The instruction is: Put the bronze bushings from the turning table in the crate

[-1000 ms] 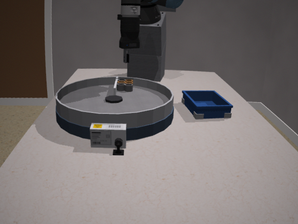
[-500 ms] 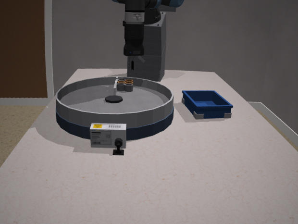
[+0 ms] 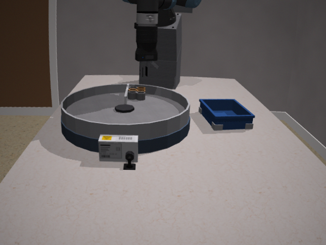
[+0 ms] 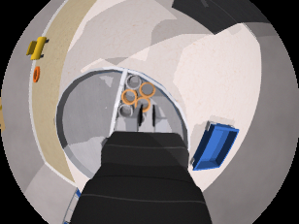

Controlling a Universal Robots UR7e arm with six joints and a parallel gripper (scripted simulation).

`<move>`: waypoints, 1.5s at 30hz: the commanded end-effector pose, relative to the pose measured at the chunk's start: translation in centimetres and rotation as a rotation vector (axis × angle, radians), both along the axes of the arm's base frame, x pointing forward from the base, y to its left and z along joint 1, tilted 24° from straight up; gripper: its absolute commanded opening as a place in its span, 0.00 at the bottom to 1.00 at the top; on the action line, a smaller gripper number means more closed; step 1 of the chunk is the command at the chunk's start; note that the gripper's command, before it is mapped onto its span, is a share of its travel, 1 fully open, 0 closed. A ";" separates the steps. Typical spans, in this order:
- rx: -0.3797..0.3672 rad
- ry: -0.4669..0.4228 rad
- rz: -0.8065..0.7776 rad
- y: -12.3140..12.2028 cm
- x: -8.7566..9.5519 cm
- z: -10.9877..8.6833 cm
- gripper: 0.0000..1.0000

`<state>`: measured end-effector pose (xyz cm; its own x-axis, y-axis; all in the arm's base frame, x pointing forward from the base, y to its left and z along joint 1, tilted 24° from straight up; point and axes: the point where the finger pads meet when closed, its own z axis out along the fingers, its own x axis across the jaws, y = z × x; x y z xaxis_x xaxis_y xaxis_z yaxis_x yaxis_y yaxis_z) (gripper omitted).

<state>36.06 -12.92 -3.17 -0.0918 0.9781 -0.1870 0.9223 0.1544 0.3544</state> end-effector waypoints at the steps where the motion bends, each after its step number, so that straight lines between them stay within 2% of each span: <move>1: -0.001 -0.001 0.000 0.0 0.0 0.0 0.42; 36: -0.001 -0.001 0.000 0.0 0.0 0.0 0.42; 37: -0.001 -0.001 0.000 0.0 0.0 0.0 0.40; 45: -0.001 -0.001 0.000 0.0 0.0 0.0 0.40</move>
<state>36.06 -12.92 -3.17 -0.0918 0.9781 -0.1870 0.9223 0.1544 0.3544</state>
